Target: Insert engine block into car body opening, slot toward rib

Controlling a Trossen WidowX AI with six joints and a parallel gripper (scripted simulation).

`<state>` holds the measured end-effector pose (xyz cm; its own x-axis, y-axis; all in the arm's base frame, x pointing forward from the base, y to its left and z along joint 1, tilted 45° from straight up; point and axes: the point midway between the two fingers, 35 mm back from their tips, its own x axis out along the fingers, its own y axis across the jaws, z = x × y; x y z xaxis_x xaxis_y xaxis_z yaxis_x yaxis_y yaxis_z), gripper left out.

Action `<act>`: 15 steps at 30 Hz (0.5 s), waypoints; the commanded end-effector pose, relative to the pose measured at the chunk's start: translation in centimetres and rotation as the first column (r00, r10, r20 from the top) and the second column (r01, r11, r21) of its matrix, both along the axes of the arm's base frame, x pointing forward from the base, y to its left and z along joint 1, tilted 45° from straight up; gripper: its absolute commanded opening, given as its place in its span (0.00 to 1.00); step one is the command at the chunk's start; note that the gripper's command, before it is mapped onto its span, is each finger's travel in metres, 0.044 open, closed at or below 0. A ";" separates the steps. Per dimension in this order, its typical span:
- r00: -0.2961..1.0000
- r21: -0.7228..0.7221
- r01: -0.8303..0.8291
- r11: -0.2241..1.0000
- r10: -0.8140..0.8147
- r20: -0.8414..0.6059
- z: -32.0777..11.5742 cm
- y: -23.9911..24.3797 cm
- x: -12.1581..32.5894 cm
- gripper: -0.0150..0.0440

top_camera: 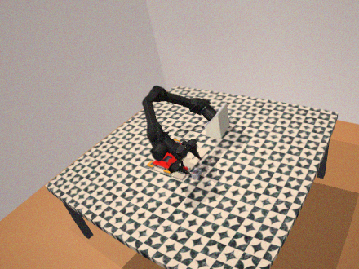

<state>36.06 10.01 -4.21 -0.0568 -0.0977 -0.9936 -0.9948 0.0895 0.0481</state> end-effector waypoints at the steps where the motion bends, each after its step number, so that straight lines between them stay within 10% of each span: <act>1: 0.994 -0.066 0.106 0.992 -0.105 0.018 0.1 0.4 -0.1 1.00; 15: 0.869 -0.246 0.489 0.837 -0.443 0.220 0.5 1.8 -0.6 1.00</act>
